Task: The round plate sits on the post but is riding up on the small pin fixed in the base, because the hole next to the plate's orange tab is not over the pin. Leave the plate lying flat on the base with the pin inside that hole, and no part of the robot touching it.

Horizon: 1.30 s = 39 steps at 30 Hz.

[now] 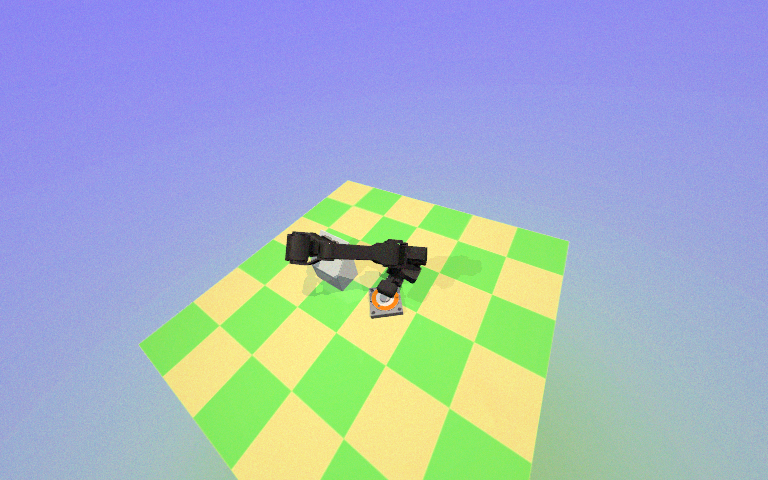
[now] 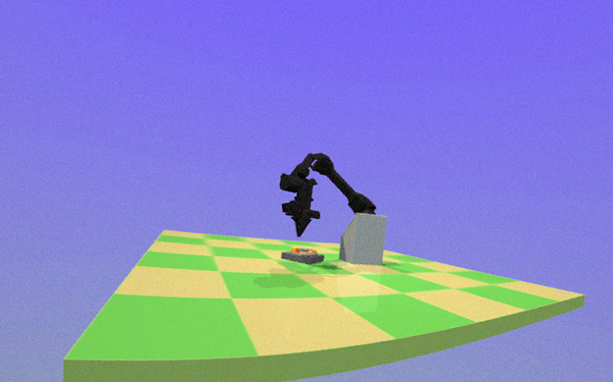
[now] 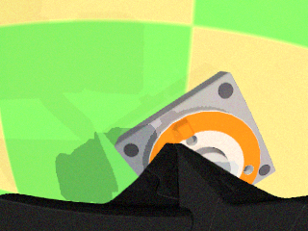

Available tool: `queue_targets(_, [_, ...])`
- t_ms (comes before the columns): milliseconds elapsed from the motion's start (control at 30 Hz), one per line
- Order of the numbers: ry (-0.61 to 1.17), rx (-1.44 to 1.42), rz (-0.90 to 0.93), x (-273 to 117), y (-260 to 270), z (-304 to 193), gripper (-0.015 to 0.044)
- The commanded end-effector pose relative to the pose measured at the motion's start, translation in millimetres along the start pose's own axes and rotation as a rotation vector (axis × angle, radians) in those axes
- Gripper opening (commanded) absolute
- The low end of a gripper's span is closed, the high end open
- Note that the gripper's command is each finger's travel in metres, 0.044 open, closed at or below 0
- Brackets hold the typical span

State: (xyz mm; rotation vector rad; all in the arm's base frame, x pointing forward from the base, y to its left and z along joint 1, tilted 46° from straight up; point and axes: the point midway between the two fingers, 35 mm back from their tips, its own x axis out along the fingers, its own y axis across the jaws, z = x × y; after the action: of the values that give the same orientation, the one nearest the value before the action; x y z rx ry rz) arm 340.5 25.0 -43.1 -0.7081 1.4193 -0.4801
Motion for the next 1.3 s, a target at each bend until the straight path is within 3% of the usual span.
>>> queue_targets(0, [0.033,0.027,-0.020,5,1,-14,0.0000])
queue_targets(167, [0.033,0.027,-0.020,9,1,-14,0.0000])
queue_targets(433, [0.033,0.027,-0.022,52,0,-16,0.0000])
queue_targets(1267, [0.033,0.027,-0.023,54,-17,-3,0.0000])
